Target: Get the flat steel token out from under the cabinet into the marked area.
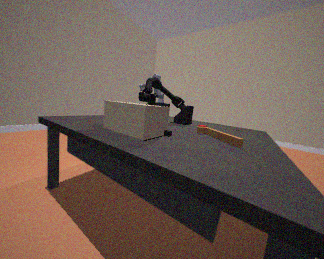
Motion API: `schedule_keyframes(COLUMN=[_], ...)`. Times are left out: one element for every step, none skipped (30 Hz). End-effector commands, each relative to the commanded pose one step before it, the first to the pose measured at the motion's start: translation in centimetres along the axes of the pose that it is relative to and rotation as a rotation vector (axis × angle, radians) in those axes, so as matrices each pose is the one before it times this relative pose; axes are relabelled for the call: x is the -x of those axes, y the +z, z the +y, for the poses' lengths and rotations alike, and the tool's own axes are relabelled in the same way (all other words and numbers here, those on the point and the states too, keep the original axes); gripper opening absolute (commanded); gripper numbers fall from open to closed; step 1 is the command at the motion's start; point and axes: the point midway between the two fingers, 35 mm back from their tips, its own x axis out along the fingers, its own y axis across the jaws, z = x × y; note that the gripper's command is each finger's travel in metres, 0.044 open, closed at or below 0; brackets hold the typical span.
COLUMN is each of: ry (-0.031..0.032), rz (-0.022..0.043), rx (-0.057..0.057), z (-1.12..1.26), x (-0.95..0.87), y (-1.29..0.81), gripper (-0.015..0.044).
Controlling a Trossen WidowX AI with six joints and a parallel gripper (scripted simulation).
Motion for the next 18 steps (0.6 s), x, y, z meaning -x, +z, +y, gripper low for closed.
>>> schedule_keyframes(ry=[0.00362, 0.00000, 0.00000, 0.00000, 0.00000, 0.00000, 0.00000, 0.00000, 0.00000, 0.00000, 0.00000, 0.00000, 0.00000, 0.00000, 0.00000, 0.00000, 0.00000, 0.00000], rz=[0.00276, 0.00004, 0.00004, 0.00004, 0.00004, 0.00004, 0.00004, 0.00004, 0.00004, 0.00004, 0.00004, 0.00004, 0.00004, 0.00004, 0.00004, 0.00004, 0.00004, 0.00004], rx=[0.0032, 0.0000, 0.0000, 0.0000, 0.0000, 0.0000, 0.0000, 0.0000, 0.0000, 0.0000, 0.0000, 0.0000, 0.0000, 0.0000, 0.0000, 0.0000, 0.0000, 0.0000], z=[-0.016, -0.002, -0.002, -0.001, -0.001, -0.001, -0.001, -0.001, -0.001, -0.001, -0.001, -0.001, -0.001, -0.001, -0.001, -0.001, -0.001, -0.001], x=[-0.091, -0.001, -0.001, -0.001, -0.001, -0.001, -0.001, -0.001, -0.001, -0.001, -0.001, -0.001, -0.001, -0.001, -0.001, -0.001, -0.001, -0.001], y=[-0.670, -0.098, -0.098, -0.098, -0.098, -0.098, -0.098, -0.098, -0.098, -0.098, -0.097, -0.098, -0.097, -0.097, -0.097, -0.102, -0.103, -0.102], gripper=[0.0000, 0.0000, 0.0000, 0.0000, 0.0000, 0.0000, 0.0000, 0.0000, 0.0000, 0.0000, 0.0000, 0.0000, 0.0000, 0.0000, 0.0000, 0.0000, 0.0000, 0.0000])
